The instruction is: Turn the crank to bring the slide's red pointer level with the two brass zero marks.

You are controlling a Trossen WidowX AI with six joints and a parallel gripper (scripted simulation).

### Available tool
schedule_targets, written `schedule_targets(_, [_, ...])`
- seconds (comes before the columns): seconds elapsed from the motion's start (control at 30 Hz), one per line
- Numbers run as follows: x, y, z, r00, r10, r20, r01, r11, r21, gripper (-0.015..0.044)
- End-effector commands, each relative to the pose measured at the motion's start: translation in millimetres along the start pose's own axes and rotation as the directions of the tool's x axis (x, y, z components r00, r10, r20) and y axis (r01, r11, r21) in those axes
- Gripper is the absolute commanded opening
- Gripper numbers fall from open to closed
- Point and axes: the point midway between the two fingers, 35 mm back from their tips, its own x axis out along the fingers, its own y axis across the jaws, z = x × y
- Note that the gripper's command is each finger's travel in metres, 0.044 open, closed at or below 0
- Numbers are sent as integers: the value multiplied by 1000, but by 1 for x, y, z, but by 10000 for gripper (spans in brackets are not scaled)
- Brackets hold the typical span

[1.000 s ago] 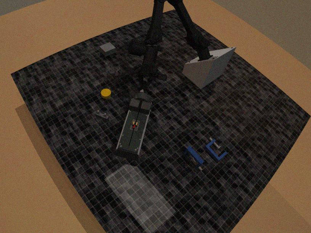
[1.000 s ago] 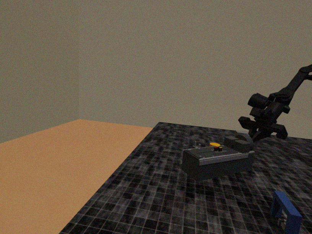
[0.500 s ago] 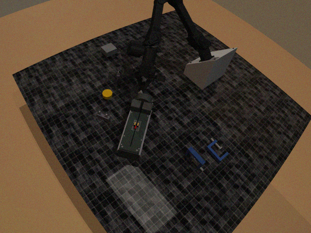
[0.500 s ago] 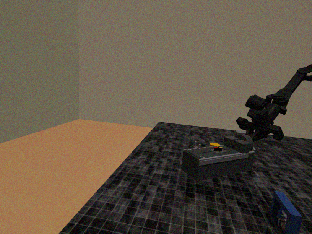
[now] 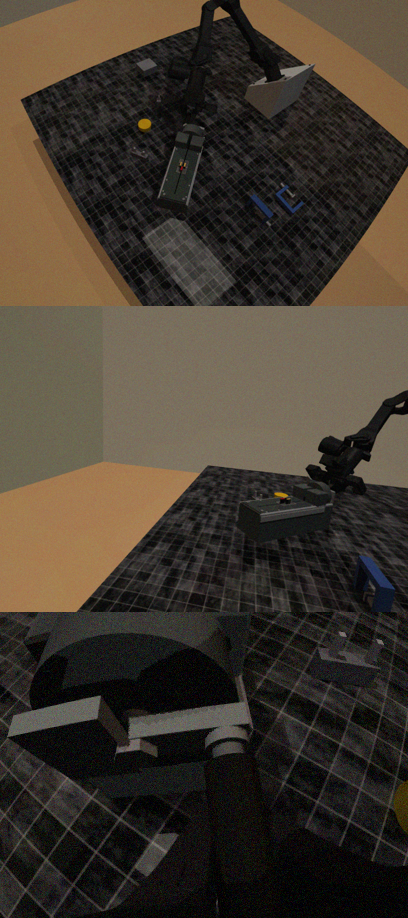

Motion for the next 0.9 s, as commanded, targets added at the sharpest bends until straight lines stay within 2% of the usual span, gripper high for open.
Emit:
schedule_targets(0.0, [7, -1, -7, 1000, -3, -5, 3, 1000, 0, 0])
schedule_targets(0.87, [23, 20, -23, 1000, -2, -6, 2, 1000, 0, 0])
